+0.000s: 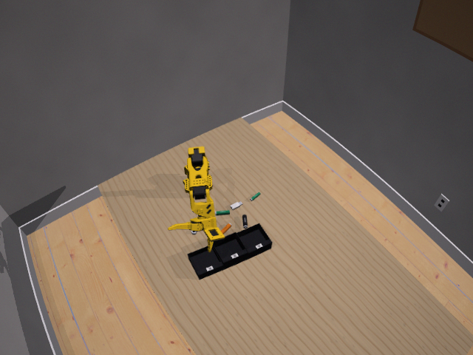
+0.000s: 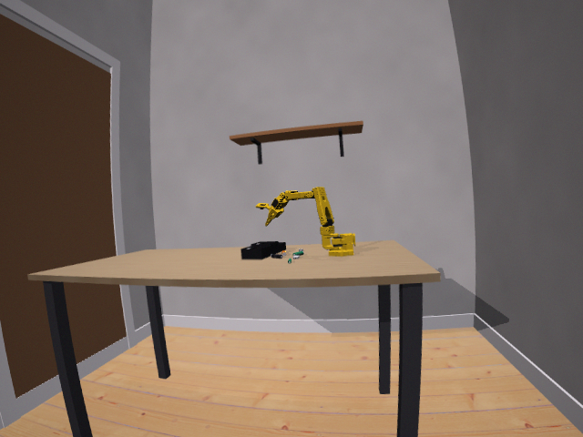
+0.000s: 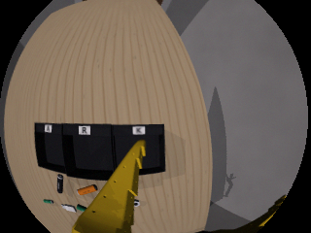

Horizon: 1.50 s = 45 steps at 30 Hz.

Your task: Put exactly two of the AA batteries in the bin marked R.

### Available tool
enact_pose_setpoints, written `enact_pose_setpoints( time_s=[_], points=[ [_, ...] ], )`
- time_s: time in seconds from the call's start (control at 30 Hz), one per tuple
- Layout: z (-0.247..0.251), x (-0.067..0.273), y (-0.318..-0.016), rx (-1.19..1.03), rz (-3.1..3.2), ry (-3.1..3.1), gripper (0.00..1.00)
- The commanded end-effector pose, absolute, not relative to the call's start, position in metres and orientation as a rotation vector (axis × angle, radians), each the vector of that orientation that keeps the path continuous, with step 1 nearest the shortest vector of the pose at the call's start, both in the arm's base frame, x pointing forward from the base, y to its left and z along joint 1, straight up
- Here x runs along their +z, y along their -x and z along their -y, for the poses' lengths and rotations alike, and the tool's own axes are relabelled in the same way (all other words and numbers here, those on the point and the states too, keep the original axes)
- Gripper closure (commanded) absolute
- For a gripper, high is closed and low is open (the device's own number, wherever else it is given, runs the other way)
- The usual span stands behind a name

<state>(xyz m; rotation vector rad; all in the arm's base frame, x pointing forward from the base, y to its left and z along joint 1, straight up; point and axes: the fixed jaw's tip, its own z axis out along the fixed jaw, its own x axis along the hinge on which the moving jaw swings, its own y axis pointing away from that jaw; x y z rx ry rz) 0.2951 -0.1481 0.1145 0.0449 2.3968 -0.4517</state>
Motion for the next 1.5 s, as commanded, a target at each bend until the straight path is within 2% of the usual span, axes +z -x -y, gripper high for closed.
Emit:
enact_pose_setpoints(
  time_s=[0.0, 0.73, 1.47],
  points=[
    [0.153, 0.134, -0.299, -0.493, -2.320, -0.042, 0.00],
    [0.151, 0.072, -0.297, -0.399, -2.518, -0.046, 0.00],
    [0.151, 0.068, -0.295, -0.391, -2.534, -0.046, 0.00]
  ],
)
